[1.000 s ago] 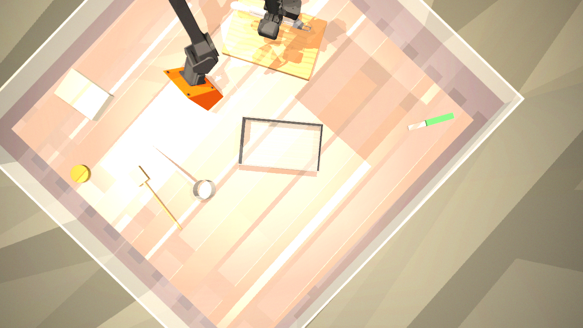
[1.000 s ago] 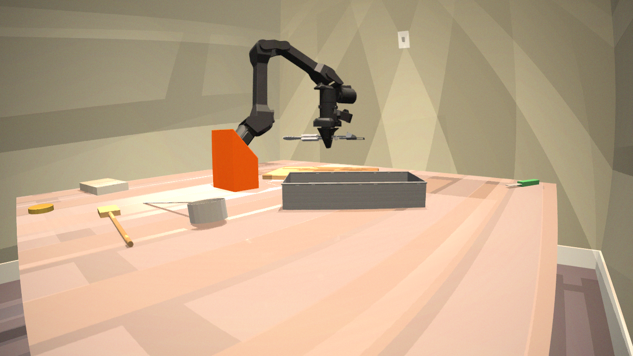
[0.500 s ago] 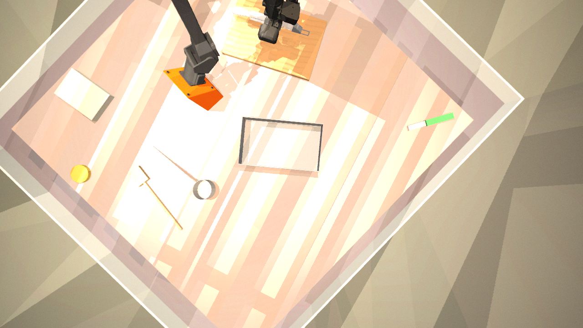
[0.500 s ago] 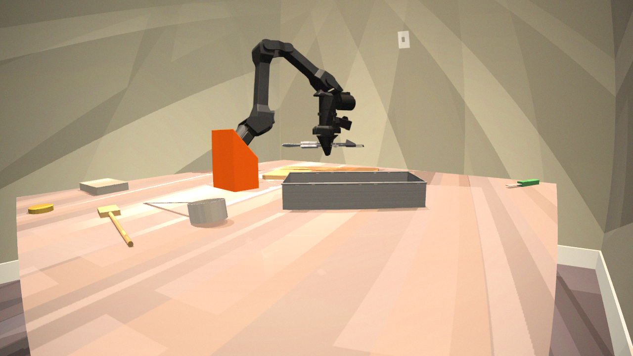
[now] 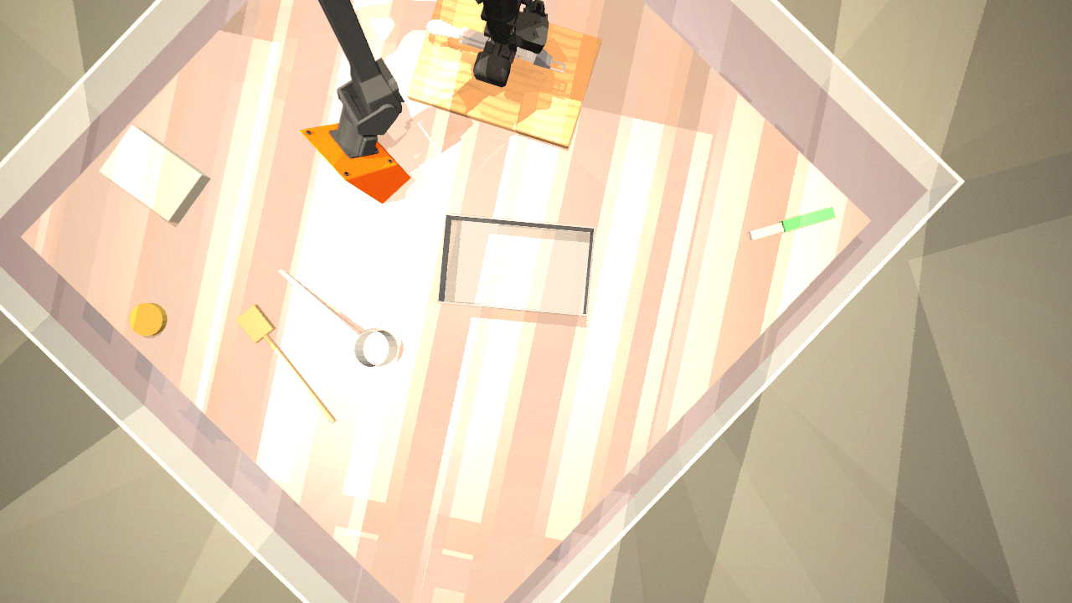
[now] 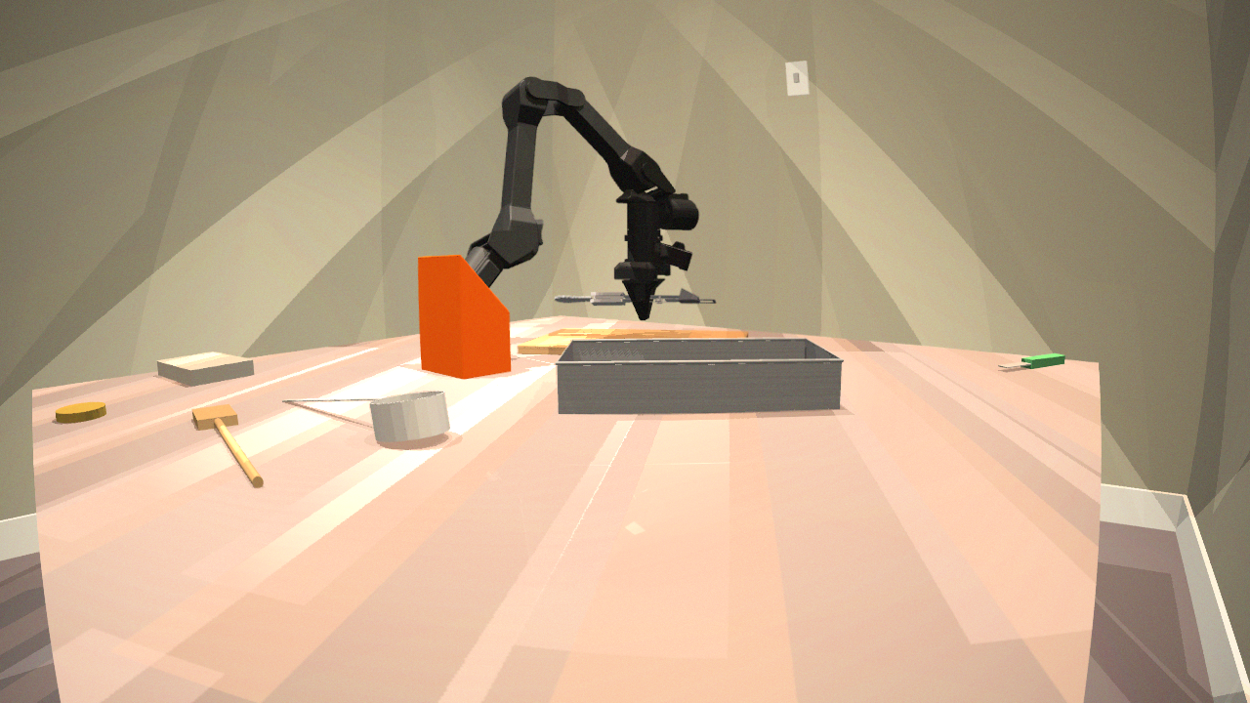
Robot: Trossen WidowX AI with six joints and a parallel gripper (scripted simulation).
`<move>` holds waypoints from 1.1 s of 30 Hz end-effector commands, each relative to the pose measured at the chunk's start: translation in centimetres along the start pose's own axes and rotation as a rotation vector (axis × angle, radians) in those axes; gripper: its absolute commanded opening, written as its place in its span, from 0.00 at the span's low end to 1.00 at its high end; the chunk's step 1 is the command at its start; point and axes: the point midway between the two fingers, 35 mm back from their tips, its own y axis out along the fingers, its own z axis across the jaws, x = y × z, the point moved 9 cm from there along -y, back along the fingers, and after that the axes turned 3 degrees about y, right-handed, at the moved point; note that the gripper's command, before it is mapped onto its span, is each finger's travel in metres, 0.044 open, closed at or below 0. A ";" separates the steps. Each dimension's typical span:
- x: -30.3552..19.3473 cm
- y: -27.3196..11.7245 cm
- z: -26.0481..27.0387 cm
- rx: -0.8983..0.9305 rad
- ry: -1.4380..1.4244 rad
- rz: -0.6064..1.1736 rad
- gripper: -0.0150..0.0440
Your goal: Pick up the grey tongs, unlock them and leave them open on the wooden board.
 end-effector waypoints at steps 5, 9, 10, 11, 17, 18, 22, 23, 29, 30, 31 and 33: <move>0.0 0.1 0.0 0.001 -0.001 0.000 0.09; 0.0 0.1 0.0 0.001 -0.001 0.000 0.27; 0.0 0.1 0.0 0.001 -0.001 0.000 0.31; 0.0 0.1 0.0 0.001 -0.001 0.000 0.36; 0.0 0.1 0.0 0.001 -0.001 0.000 0.62; 0.0 0.1 0.0 0.001 -0.001 0.000 0.67; 0.0 0.1 0.0 0.001 -0.001 0.000 0.85; 0.0 0.1 0.0 0.001 -0.001 0.000 0.89; 0.1 0.0 0.0 0.000 -0.001 0.000 1.00; 0.4 -0.2 0.2 -0.003 -0.002 0.001 1.00; 0.9 -0.4 0.3 -0.004 -0.001 -0.002 1.00; 2.2 -1.2 0.7 -0.013 -0.005 0.001 1.00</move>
